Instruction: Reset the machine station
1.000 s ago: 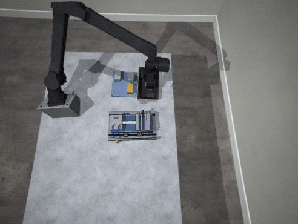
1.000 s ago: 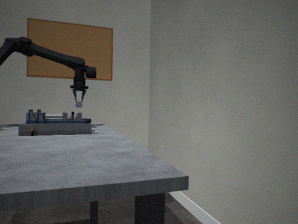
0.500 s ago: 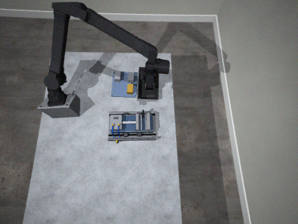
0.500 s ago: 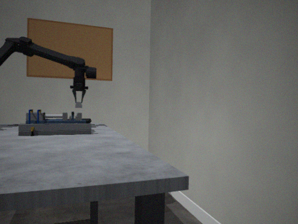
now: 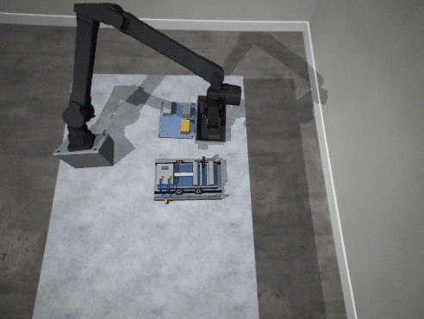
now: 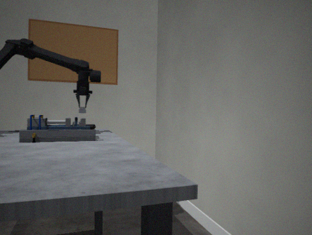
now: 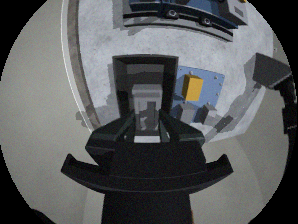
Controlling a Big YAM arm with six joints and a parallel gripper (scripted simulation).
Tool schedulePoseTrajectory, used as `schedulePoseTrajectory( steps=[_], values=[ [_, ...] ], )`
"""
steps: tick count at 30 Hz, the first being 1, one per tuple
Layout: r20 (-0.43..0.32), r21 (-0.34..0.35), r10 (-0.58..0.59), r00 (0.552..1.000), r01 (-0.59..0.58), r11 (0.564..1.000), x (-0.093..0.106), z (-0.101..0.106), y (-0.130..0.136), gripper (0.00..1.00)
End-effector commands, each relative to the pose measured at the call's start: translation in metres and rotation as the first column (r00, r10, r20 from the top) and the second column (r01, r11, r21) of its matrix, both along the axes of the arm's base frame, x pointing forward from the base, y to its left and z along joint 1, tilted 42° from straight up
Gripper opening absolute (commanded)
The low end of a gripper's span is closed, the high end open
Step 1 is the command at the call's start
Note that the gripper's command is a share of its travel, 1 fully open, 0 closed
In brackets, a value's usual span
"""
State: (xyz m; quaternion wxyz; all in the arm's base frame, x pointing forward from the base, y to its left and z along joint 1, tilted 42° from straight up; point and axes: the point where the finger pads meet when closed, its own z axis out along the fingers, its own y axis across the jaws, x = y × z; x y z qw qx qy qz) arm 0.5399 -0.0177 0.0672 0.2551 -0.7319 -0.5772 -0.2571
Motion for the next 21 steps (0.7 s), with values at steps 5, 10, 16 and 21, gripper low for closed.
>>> schedulePoseTrajectory(
  steps=[5, 10, 16, 21],
  values=[
    [-0.001, -0.005, -0.056, 0.998, 0.056, 0.998, 0.0117, 0.0098, -0.0294, 0.00],
    [0.003, -0.005, -0.050, 0.999, 0.050, 0.999, 0.0121, 0.0106, -0.0327, 0.00],
    [0.006, -0.006, -0.046, 0.999, 0.046, 0.999, 0.0124, 0.0113, -0.0348, 0.00],
    [0.009, -0.006, -0.044, 0.999, 0.044, 0.999, 0.0126, 0.0117, -0.0360, 0.00]
  ],
)
